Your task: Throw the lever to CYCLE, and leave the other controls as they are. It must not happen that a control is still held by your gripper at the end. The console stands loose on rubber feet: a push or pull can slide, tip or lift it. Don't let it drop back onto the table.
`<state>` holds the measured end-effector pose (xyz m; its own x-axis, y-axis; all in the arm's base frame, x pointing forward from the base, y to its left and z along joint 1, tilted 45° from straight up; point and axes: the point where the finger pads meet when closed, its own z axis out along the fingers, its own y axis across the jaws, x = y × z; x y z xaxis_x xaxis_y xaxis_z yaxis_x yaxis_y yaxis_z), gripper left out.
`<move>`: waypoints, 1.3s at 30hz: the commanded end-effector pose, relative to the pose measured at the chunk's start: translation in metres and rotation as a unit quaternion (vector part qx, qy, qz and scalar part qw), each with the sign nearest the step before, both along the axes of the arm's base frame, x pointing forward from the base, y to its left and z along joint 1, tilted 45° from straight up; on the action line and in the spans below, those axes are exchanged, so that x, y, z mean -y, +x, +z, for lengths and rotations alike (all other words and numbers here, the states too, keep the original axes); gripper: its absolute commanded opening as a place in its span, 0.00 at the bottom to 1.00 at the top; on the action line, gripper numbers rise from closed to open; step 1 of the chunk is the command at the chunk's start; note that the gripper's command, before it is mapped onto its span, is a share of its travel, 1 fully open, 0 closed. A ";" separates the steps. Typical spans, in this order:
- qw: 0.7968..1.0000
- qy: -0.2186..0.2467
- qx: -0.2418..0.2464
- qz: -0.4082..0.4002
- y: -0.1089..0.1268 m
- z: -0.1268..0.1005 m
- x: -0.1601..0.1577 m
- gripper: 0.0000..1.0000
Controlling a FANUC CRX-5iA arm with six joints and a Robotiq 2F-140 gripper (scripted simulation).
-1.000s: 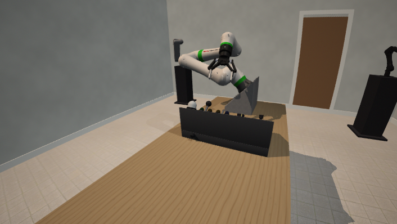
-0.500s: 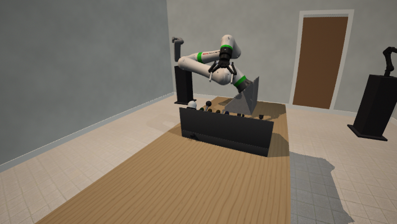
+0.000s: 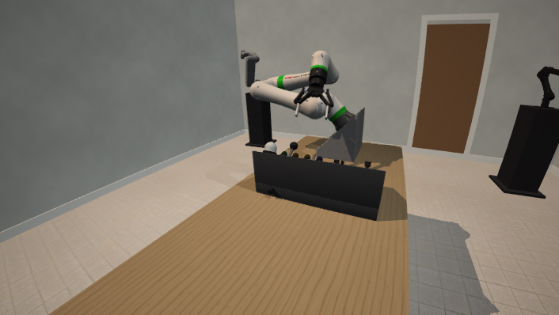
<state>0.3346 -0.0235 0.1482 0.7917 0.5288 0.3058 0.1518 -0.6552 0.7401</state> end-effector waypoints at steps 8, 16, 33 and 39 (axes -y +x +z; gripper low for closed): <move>1.000 0.001 0.000 0.000 -0.003 -0.003 0.002 1.00; 1.000 0.002 -0.001 0.000 -0.003 -0.003 0.003 1.00; 1.000 0.002 -0.001 0.000 -0.003 -0.003 0.003 1.00; 1.000 0.002 -0.001 0.000 -0.003 -0.003 0.003 1.00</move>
